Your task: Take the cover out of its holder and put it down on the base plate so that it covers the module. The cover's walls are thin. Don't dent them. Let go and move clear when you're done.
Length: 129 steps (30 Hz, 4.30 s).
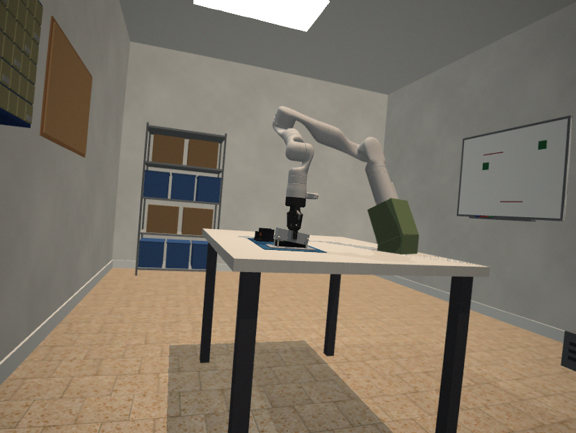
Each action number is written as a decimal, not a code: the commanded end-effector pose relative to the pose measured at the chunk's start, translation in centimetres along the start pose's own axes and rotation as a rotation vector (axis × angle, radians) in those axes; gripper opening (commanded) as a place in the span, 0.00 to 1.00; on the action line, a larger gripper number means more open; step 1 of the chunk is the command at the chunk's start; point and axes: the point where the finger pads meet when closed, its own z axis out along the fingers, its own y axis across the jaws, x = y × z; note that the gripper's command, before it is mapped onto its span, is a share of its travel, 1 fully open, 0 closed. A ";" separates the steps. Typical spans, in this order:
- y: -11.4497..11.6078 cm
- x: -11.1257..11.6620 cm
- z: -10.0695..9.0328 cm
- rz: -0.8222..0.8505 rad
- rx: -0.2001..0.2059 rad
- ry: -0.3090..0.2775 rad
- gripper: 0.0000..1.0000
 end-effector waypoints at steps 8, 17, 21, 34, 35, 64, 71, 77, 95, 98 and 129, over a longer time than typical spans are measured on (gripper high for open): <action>0.1 -0.1 -0.2 0.000 -0.001 -0.002 0.00; 0.1 -0.1 -0.2 0.000 -0.001 -0.002 0.00; 0.1 -0.1 -0.3 0.000 -0.001 -0.002 0.00; 0.1 -0.1 0.2 0.000 -0.001 -0.002 0.00; 0.1 -0.1 0.4 0.000 -0.001 -0.002 0.00; 0.1 -0.1 0.6 0.000 -0.001 -0.002 0.00; 0.1 -0.1 0.5 0.000 -0.001 -0.002 0.00; 0.1 -0.1 0.5 0.000 -0.001 -0.002 0.00; 0.1 -0.1 1.3 0.000 -0.001 -0.002 0.00; 0.1 -0.2 1.1 0.000 -0.002 -0.005 0.00; 0.0 -0.2 1.7 0.000 -0.001 -0.002 0.00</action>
